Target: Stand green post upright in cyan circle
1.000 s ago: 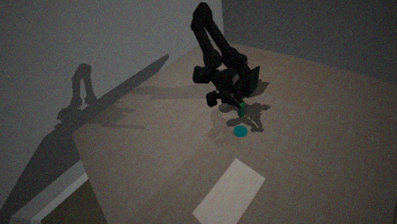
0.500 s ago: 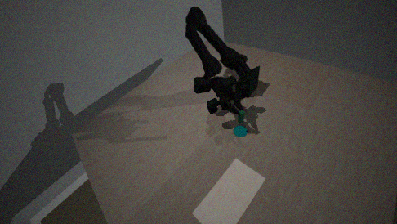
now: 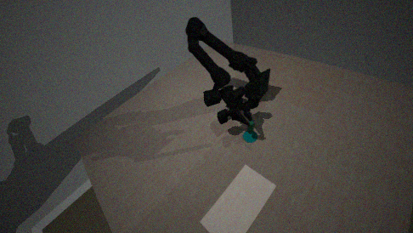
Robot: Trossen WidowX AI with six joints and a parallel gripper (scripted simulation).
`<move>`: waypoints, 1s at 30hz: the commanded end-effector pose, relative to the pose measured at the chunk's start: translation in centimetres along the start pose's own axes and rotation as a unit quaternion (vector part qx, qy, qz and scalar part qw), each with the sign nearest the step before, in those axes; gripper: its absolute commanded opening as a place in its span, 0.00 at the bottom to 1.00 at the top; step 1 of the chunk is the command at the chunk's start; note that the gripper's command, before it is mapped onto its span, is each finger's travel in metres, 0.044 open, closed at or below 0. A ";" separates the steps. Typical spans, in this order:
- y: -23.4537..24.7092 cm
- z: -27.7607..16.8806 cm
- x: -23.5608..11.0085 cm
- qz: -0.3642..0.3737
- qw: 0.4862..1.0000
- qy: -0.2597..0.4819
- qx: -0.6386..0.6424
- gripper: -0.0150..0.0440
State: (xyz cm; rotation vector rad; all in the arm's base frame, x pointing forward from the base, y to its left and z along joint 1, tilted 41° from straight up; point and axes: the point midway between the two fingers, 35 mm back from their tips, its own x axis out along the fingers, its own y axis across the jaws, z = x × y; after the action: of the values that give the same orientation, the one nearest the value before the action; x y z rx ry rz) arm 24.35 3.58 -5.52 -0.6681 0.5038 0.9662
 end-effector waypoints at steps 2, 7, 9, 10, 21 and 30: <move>0.1 -1.2 0.0 -0.003 1.000 -0.004 -0.001 0.29; 0.1 -2.0 0.2 -0.002 1.000 -0.002 0.000 0.29; 0.1 -2.6 0.3 -0.001 1.000 -0.001 0.001 0.29; 0.1 -2.8 0.3 -0.001 1.000 0.000 0.002 0.29; 0.1 -3.0 0.4 0.000 1.000 0.000 0.002 0.29; 0.1 -3.0 0.4 0.000 1.000 0.000 0.002 0.65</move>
State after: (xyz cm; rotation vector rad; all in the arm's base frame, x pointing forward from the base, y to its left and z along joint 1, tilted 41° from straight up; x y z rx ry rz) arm 24.10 1.71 -7.89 -0.6591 0.5113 0.9642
